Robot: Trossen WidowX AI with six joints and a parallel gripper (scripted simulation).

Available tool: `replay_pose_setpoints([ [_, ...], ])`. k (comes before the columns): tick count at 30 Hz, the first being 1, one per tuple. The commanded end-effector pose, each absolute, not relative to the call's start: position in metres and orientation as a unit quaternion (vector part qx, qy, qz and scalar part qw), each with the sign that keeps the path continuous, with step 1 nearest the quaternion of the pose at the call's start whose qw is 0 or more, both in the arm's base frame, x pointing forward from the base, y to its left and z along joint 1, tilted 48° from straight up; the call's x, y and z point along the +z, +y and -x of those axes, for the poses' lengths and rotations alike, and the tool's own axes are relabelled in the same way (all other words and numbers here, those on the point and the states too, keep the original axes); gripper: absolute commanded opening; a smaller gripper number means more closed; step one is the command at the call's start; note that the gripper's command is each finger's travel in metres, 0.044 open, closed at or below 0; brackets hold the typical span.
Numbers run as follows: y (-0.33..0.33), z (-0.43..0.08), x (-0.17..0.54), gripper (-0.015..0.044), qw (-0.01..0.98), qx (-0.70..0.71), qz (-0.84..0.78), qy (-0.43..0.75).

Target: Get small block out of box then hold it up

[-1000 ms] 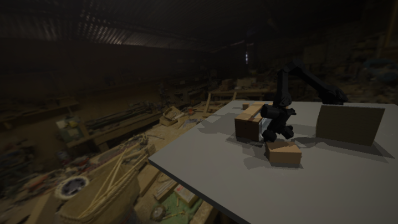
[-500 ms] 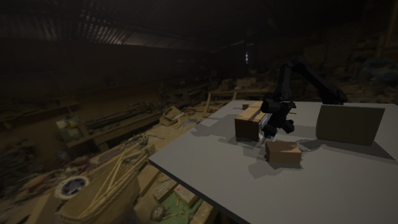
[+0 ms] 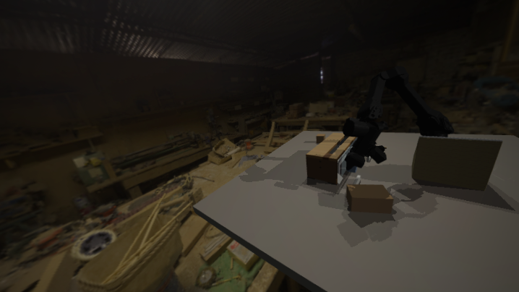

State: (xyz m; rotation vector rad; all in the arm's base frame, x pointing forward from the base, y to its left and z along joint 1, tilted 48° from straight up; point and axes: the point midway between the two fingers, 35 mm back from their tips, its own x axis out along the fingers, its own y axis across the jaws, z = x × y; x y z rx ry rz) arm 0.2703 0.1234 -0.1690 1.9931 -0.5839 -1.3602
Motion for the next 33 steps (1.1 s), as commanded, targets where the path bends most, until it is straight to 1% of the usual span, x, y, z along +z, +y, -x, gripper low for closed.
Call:
replay_pose_setpoints([
  [1, 0.132, -0.268, -0.151, 0.0, 0.337, -0.527, -0.757, -0.192],
  [33, 0.143, -0.223, -0.057, 0.0, 0.446, -0.56, -0.698, 0.023],
])
